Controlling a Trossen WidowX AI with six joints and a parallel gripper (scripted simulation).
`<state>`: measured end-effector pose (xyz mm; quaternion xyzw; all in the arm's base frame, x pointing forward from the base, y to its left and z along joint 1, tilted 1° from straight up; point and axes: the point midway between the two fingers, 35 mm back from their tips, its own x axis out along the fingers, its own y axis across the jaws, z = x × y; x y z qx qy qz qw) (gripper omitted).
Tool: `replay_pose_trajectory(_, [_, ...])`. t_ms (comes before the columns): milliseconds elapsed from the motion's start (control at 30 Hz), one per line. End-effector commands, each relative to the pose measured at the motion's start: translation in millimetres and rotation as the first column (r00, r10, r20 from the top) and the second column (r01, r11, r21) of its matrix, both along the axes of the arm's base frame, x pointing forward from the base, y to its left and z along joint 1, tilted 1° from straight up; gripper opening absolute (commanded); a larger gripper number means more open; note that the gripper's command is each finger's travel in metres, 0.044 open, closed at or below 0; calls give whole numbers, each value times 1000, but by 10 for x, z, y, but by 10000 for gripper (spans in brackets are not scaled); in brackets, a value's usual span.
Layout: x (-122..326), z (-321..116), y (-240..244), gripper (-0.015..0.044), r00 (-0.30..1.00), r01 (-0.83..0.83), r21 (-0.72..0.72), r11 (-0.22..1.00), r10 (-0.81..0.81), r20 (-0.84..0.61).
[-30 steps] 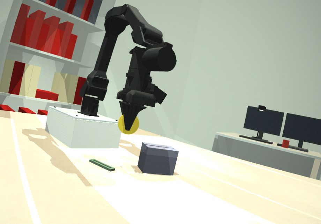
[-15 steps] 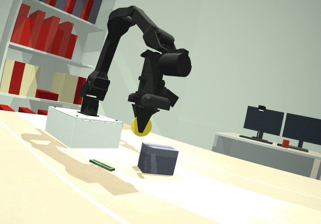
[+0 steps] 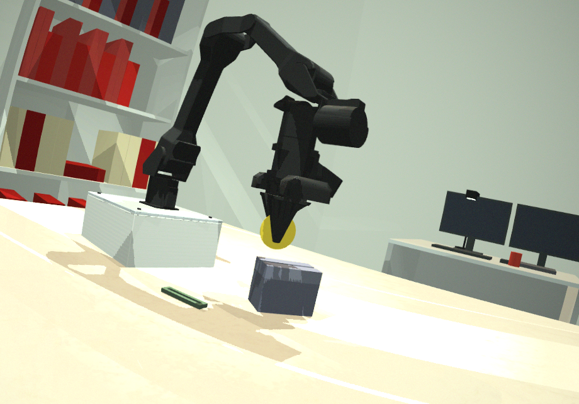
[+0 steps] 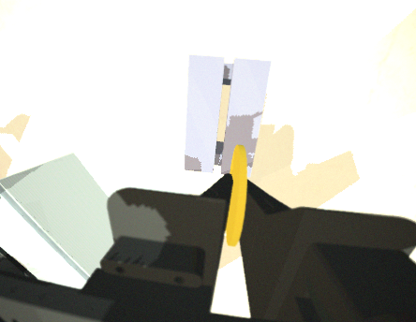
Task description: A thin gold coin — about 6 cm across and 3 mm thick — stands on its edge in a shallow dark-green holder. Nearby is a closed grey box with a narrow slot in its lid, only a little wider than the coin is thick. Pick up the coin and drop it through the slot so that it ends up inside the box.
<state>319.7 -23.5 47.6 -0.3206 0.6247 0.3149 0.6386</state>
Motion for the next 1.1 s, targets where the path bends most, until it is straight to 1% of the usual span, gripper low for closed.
replay_pose_trajectory(0, [34, -18, 97, 0, 1000, 4, 5, 1000, -4, -8])
replay_pose_trajectory(367, [120, -19, 333, 0, 1000, 6, 6, 1000, -6, -7])
replay_pose_trajectory(1067, [122, -25, 340, 0, 1000, 8, 4, 1000, -8, 2])
